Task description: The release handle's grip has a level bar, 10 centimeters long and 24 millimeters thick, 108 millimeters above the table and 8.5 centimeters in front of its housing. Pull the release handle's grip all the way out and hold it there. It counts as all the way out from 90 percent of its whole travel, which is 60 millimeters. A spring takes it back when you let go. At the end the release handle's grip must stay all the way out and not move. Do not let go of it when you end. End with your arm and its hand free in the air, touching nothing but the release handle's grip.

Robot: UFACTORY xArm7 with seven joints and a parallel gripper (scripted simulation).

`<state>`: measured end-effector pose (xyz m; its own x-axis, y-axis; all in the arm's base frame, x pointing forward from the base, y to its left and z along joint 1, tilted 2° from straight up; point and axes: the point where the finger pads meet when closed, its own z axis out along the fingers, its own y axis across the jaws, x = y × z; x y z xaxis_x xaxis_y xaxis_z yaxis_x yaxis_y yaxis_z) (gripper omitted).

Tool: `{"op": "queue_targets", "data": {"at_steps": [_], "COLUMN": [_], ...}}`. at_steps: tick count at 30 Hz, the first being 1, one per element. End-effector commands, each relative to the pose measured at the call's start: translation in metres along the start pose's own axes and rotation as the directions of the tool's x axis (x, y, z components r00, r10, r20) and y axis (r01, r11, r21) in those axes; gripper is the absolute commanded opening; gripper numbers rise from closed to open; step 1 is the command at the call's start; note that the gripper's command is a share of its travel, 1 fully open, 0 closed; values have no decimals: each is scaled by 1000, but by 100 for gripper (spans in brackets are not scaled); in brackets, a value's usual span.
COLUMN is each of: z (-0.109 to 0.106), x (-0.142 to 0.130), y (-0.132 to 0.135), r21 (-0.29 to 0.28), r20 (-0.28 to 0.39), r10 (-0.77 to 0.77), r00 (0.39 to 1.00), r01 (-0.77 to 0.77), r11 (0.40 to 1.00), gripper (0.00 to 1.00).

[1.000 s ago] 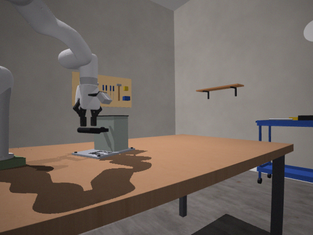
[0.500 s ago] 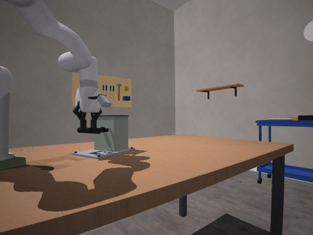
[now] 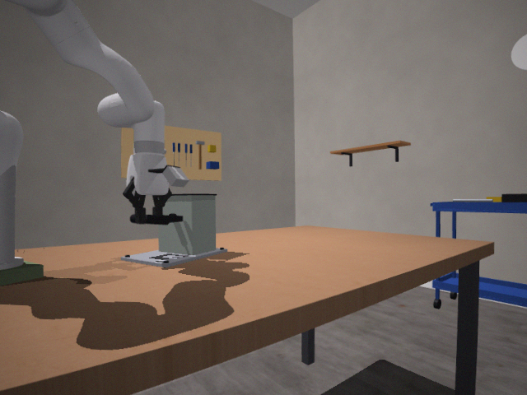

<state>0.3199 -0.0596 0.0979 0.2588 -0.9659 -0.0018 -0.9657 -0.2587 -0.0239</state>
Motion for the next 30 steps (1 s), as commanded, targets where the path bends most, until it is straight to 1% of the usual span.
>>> {"op": "queue_targets", "data": {"at_steps": [1,9,30], "z": [3,8,9], "x": [0,0,0], "y": [-1,-1,-1], "r21": [2,2,2], "r20": [-1,-1,-1], "r10": [0,0,0], "r00": [1000,1000,1000], "r01": [0,0,0], "r11": [1000,1000,1000], "gripper": [51,51,51]}}
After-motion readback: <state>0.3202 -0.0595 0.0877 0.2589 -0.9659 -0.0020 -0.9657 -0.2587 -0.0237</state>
